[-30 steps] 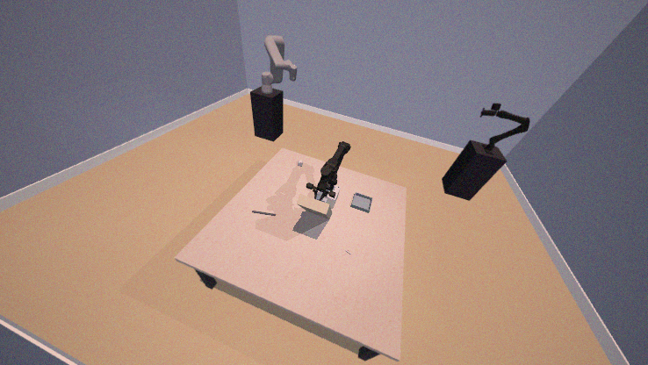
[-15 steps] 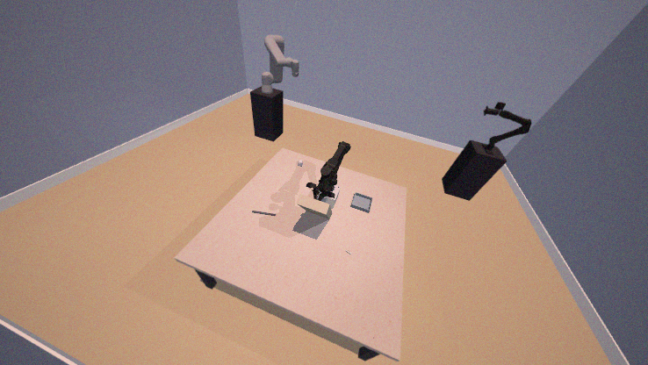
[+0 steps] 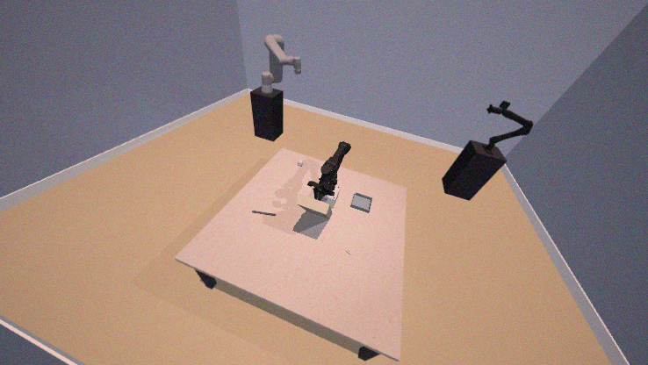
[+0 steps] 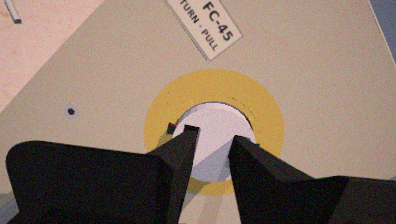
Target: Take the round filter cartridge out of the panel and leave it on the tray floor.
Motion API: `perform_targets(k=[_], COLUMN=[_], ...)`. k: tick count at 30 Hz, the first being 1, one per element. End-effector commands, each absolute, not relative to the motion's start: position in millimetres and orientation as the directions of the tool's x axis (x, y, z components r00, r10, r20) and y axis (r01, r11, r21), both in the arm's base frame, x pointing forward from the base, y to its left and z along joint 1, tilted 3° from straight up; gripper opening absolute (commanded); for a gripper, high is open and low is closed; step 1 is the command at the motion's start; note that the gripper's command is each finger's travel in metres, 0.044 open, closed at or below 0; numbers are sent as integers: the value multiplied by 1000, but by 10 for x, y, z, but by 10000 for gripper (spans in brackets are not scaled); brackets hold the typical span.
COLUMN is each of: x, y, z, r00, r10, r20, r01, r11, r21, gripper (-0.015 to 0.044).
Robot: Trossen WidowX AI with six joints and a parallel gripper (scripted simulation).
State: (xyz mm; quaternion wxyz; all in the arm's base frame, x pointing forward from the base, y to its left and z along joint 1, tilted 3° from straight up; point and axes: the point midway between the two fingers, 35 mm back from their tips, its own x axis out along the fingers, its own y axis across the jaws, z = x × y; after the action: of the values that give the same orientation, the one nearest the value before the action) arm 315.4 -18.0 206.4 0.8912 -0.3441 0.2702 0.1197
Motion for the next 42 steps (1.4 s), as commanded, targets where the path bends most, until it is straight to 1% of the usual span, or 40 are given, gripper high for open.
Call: perform_targets(k=[1, 9, 21, 42], x=[2982, 2654, 2643, 2311], y=[-209, -205, -204, -160], z=[2204, 2388, 2387, 1745], r00=[829, 827, 827, 825], r10=[16, 16, 16, 17], r20=[-559, -562, -562, -565], r01=[-384, -371, -371, -372], r11=[743, 767, 767, 768], r21=[-548, -524, -523, -522], gripper=[0, 0, 0, 0])
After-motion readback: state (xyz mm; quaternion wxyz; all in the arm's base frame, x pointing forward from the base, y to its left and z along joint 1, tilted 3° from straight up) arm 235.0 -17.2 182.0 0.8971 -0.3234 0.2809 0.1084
